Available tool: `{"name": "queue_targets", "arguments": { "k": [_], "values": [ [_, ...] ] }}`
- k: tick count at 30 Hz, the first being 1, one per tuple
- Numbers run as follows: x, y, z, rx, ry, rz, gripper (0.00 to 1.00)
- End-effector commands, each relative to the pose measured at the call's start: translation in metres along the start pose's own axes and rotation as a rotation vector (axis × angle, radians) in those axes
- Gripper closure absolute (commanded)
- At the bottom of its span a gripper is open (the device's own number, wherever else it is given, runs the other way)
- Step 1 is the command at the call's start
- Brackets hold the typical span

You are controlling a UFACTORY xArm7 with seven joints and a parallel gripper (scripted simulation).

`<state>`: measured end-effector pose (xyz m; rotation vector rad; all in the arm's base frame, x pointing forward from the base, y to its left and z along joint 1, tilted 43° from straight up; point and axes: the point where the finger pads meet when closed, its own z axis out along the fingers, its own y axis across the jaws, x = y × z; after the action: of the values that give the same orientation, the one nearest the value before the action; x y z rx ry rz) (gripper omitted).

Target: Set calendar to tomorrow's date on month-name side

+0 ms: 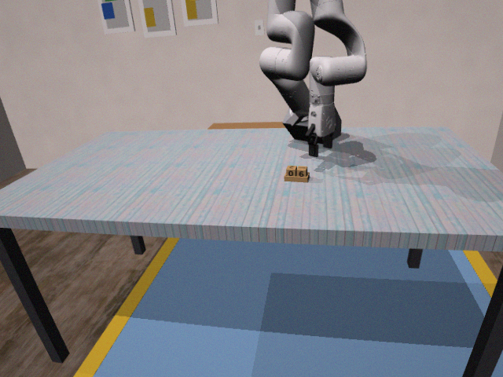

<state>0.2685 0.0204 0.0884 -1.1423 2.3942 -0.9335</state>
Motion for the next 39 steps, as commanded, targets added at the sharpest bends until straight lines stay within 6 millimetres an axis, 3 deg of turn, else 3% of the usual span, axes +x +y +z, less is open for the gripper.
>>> {"name": "queue_targets", "arguments": {
  "k": [1,21,25,30,33,39],
  "values": [
    [-0.001,0.0,0.0,0.0,-0.001,0.0,0.0],
    [-0.001,0.0,0.0,0.0,-0.001,0.018,0.0],
    [-0.002,-0.003,0.0,0.0,0.0,0.216,0.0],
    [-0.011,-0.025,0.001,0.0,-0.001,0.261,0.0],
    [-0.012,-0.026,0.001,0.0,-0.001,0.279,0.0],
    [-0.013,-0.029,0.001,0.0,-0.001,0.487,0.0]
  ]
}}
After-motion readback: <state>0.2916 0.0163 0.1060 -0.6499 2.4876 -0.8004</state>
